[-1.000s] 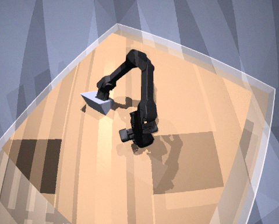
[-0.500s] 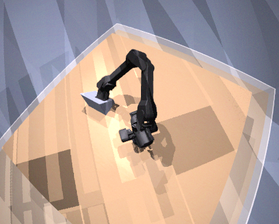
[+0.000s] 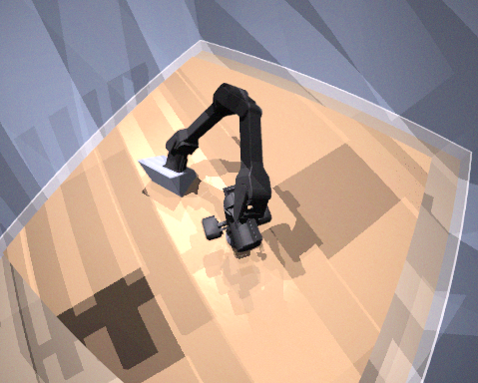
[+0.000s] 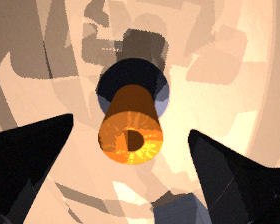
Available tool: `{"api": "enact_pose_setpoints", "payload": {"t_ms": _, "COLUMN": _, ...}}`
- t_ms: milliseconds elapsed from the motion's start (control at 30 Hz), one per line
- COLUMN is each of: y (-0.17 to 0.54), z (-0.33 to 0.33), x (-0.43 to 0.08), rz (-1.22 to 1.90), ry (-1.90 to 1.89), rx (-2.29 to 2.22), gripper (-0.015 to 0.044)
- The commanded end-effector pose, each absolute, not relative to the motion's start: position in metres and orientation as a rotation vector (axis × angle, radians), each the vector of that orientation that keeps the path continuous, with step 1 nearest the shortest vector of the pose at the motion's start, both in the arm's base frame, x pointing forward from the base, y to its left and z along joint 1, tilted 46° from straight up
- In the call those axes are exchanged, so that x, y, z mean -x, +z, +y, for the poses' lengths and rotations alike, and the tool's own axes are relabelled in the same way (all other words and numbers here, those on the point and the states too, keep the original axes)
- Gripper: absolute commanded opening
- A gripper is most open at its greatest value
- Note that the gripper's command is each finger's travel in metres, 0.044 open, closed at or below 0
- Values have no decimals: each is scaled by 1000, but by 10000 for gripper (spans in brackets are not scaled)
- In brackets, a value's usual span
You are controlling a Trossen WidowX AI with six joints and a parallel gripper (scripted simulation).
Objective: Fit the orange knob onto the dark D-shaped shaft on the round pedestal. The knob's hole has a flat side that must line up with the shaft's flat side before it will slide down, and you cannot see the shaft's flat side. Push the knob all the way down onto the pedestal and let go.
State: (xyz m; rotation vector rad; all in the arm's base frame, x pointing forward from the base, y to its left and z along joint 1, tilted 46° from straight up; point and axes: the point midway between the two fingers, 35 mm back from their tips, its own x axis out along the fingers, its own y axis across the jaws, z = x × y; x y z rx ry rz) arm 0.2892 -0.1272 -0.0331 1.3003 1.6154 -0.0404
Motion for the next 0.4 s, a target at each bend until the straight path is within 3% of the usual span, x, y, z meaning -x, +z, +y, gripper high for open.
{"api": "enact_pose_setpoints", "payload": {"t_ms": 0, "y": 3, "z": -166, "x": -284, "rz": 1588, "ry": -48, "rx": -1290, "gripper": 440}}
{"api": "enact_pose_setpoints", "payload": {"t_ms": 367, "y": 8, "z": -176, "x": -284, "rz": 1588, "ry": -47, "rx": -1290, "gripper": 440}}
